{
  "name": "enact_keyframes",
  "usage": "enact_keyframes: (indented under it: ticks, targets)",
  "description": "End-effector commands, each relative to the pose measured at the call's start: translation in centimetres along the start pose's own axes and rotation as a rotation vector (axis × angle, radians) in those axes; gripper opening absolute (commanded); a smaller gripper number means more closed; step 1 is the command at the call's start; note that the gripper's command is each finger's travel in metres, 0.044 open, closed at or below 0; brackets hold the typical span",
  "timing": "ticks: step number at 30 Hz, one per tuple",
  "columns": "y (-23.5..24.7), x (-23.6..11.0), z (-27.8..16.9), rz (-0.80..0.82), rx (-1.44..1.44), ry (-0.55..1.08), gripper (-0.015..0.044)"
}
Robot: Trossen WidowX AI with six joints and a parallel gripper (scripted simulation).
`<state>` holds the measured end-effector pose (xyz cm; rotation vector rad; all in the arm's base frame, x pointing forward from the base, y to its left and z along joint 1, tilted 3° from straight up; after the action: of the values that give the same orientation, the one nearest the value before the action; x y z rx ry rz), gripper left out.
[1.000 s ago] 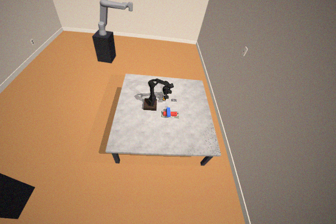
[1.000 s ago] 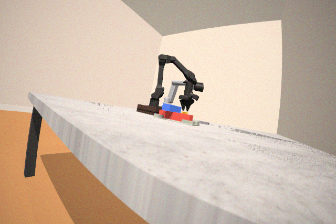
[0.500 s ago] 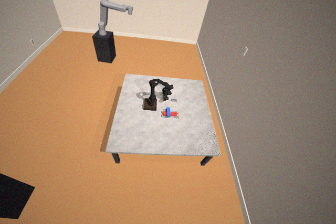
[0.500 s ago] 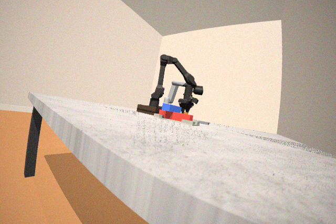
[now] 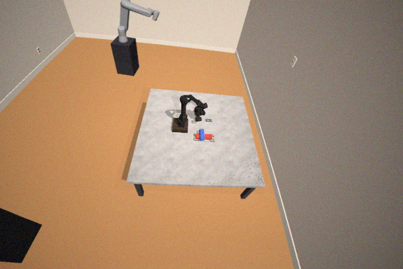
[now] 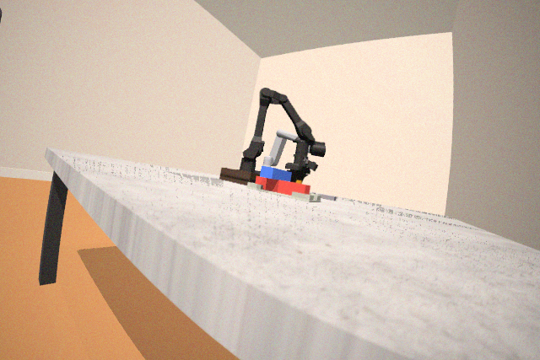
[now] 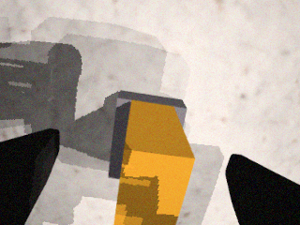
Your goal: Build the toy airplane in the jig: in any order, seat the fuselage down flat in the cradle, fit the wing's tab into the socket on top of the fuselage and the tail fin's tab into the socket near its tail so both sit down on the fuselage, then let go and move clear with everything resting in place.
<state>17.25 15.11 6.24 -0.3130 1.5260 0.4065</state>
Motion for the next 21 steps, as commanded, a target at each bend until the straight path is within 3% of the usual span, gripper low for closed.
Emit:
enact_keyframes:
  ticks: [1, 9, 17, 21]
  targets:
    - [0.01, 0.16, -0.05, 0.002, 0.003, 0.003, 0.0282]
    - [0.01, 0.16, -0.05, 0.002, 0.003, 0.003, 0.0073]
    - [0.01, 0.16, -0.05, 0.002, 0.003, 0.003, 0.0]
    - [-0.07, -0.36, 0.38, 0.002, 0.014, -0.022, 0.0]
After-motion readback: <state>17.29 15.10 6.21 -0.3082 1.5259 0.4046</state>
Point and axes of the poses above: the point midway between the two fingers, 35 mm back from their tips, its own x axis out along the fingers, its own y axis across the jaws, z = x × y, the point moved 5 cm from there along -x, back along the fingers, and after that the axes turned 13 degrees about -x, right-handed, at the moved point
